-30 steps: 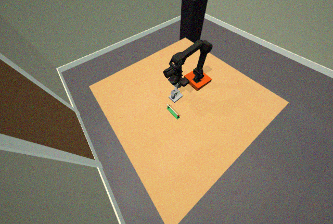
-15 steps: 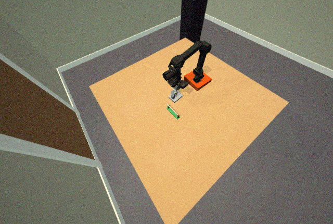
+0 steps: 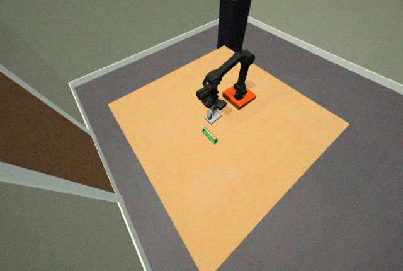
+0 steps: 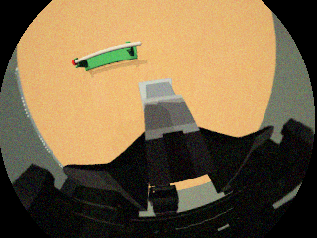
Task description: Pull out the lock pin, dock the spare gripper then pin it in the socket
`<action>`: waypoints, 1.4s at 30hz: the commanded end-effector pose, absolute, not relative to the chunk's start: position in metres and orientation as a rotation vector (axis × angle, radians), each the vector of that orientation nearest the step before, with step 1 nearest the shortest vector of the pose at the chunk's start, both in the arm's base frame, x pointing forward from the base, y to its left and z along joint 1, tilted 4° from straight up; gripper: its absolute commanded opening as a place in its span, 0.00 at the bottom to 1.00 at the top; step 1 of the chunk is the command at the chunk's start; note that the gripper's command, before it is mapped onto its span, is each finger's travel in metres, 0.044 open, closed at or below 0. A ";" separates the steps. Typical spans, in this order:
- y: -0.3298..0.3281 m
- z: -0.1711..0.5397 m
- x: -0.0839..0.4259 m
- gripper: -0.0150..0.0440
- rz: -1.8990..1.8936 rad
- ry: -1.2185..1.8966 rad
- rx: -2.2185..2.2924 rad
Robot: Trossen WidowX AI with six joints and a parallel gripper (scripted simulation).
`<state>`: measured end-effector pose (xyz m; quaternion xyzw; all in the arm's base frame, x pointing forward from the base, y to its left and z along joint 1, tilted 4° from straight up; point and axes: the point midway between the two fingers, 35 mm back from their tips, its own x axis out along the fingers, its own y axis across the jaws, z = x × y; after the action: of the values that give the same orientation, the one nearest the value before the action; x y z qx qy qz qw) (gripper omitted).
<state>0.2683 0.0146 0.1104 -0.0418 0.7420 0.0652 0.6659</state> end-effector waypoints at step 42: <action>0.015 0.105 0.270 1.00 0.146 1.676 -0.094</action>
<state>0.2720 0.0155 0.1015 -0.0418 0.7420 0.0645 0.6660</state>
